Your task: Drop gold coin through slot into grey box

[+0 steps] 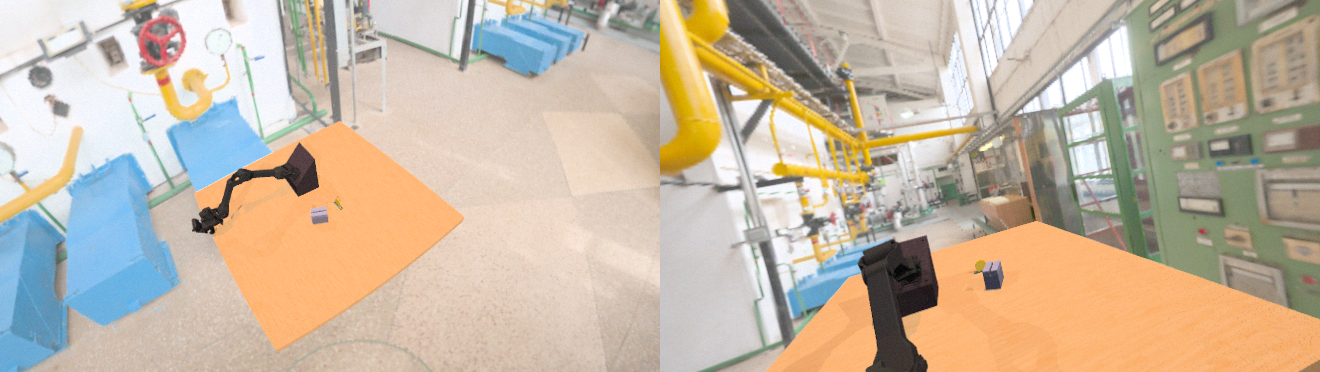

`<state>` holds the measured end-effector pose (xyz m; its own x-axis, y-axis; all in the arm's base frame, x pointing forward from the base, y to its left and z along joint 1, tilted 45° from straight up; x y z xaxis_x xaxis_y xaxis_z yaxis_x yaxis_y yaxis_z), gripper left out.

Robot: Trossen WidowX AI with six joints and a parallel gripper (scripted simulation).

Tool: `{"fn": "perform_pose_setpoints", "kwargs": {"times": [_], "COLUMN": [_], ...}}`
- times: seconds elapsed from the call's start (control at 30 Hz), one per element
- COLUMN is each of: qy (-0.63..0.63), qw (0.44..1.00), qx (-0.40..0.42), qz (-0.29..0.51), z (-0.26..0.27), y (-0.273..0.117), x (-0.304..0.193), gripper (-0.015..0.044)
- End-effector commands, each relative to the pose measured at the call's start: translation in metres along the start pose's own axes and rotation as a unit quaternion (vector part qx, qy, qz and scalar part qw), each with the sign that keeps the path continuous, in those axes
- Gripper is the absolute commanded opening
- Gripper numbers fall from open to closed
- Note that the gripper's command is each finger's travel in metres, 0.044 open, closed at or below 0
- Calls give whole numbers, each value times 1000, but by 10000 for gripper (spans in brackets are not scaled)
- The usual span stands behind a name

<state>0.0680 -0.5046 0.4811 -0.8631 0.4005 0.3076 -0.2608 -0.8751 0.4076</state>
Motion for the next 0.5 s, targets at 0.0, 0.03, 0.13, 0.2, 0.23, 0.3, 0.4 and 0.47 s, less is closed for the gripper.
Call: {"fn": "perform_pose_setpoints", "kwargs": {"times": [0.0,0.03,0.13,0.2,0.23,0.3,0.4,0.47], "qy": [8,9,11,11,11,9,-8,-23], "qw": [999,999,997,993,991,988,979,970], "qx": [0,0,-6,-10,-12,-15,-22,-26], "qz": [34,41,80,113,130,155,201,239], "z": [14,16,22,28,31,34,35,35], "y": [-18,-22,-39,-56,-65,-78,-100,-119], "x": [-24,-29,-56,-79,-90,-106,-135,-158], "gripper": [161,161,161,161,161,161,161,161]}}
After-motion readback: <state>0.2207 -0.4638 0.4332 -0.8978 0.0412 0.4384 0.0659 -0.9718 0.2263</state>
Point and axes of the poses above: the point midway between the two fingers, 35 mm back from their tips, its own y axis out along the fingers, its own z axis across the jaws, x = y × z, the point moved 2 cm from there along -y, back along the fingers, and after that the axes turned 15 degrees about -y, right-handed, at the moved point
